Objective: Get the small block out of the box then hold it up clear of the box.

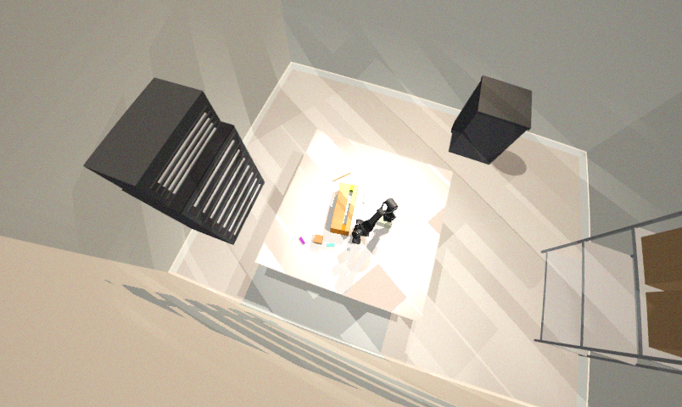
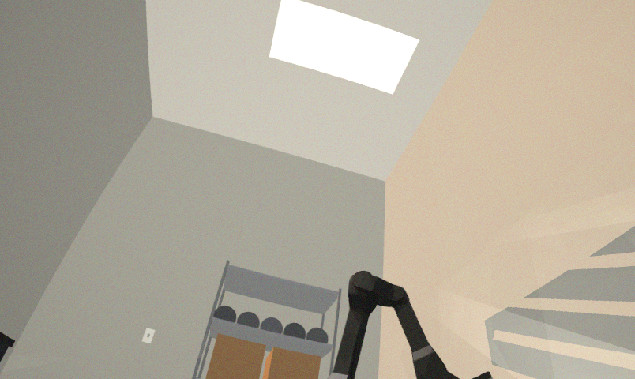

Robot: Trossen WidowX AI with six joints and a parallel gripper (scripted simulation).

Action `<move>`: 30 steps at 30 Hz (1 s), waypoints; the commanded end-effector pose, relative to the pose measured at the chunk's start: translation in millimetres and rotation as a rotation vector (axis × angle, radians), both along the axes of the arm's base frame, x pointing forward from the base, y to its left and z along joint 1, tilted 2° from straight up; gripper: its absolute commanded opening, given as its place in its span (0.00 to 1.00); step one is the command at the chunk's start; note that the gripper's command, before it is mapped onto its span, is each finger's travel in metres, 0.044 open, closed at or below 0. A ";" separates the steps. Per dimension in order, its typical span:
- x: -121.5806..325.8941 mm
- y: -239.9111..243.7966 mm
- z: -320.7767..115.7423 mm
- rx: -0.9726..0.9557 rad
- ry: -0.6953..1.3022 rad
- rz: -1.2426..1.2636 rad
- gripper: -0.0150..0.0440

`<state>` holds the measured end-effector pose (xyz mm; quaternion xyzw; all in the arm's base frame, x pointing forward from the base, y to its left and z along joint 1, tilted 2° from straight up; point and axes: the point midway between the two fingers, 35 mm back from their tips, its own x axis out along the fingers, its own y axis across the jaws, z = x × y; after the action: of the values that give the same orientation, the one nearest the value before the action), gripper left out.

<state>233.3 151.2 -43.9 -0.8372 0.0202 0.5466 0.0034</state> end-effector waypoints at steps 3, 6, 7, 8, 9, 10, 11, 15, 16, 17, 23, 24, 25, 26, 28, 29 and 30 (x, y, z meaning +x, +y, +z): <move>2.3 3.5 24.3 0.011 -0.004 0.003 0.25; 2.3 3.5 38.4 0.012 -0.006 0.001 0.25; 2.1 3.3 43.2 0.013 -0.006 0.001 0.25; 1.9 3.1 48.0 0.013 -0.007 0.001 0.25; 1.6 2.8 51.9 0.013 -0.007 0.000 0.25; 1.4 2.6 54.2 0.014 -0.007 0.000 0.25; 1.3 2.5 55.0 0.014 -0.007 0.000 0.25; 2.8 0.2 60.3 0.017 -0.006 0.016 0.25; 3.6 -1.1 63.3 0.019 -0.006 0.025 0.25; 4.5 -2.8 67.0 0.021 -0.005 0.036 0.25; 9.1 -15.0 90.9 0.035 -0.010 0.113 0.25; 9.7 -17.1 94.8 0.037 -0.011 0.127 0.25; 10.3 -19.4 98.6 0.038 -0.013 0.140 0.25; 10.7 -21.6 102.4 0.040 -0.016 0.154 0.25; 11.5 -26.0 109.7 0.040 -0.021 0.185 0.25; 11.8 -28.2 113.1 0.040 -0.024 0.201 0.25; 12.1 -30.3 116.5 0.039 -0.027 0.218 0.25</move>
<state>244.3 124.8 62.3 -0.8396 -0.0631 0.5387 -0.0301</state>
